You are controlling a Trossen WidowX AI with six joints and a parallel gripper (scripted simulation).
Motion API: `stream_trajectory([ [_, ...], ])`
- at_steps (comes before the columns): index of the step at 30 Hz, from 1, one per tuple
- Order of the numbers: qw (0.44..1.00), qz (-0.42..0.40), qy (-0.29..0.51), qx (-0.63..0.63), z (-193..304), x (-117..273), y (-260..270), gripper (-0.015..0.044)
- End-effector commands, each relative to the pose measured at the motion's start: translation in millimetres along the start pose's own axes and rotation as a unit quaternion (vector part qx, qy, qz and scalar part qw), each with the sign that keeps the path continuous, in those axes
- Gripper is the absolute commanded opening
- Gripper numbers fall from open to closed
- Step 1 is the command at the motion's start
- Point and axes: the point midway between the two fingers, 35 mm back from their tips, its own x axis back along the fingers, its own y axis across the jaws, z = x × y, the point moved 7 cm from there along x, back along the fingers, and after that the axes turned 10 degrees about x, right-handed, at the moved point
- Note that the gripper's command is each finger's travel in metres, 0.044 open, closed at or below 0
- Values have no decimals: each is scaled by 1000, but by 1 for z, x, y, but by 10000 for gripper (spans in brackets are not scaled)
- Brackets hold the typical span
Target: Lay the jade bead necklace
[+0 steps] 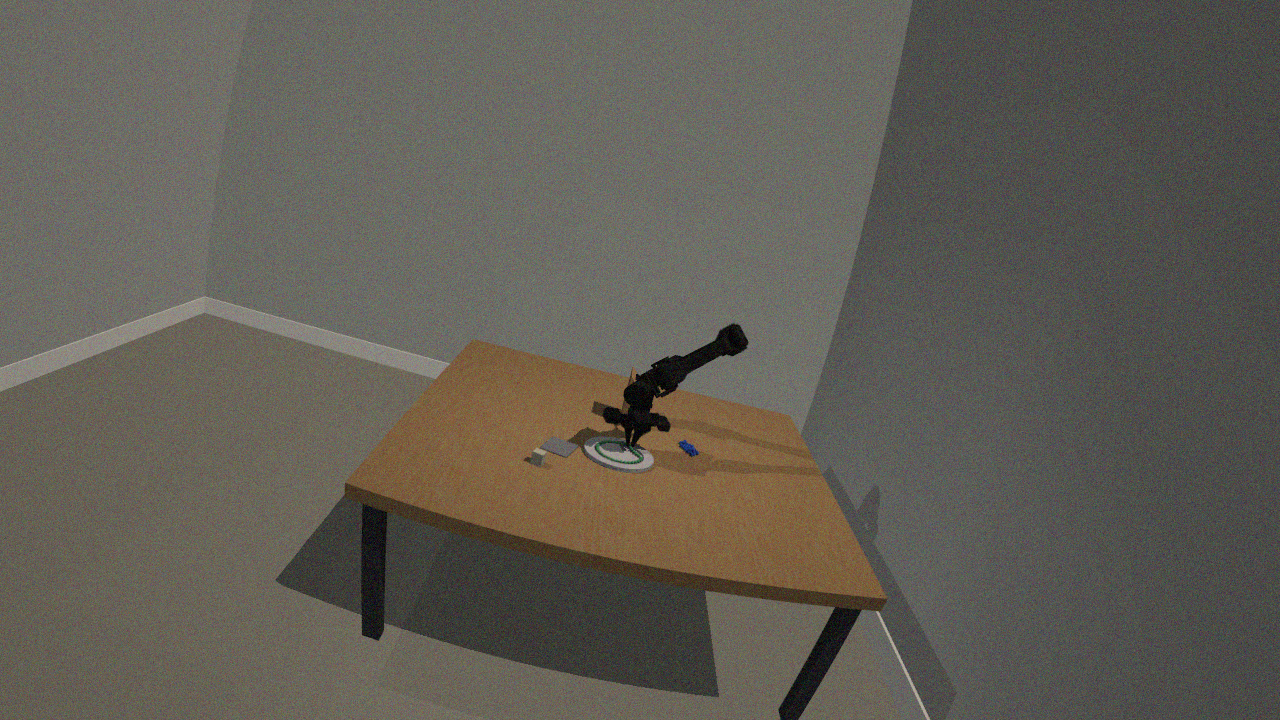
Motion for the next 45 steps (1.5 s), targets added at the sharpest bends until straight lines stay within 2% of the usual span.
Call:
stream_trajectory([
  [1,1000,0,0,1,0,0,0,0],
  [32,1000,-3,0,-5,1,-2,9,0],
  [45,1000,-2,1,-3,0,1,8,341],
])
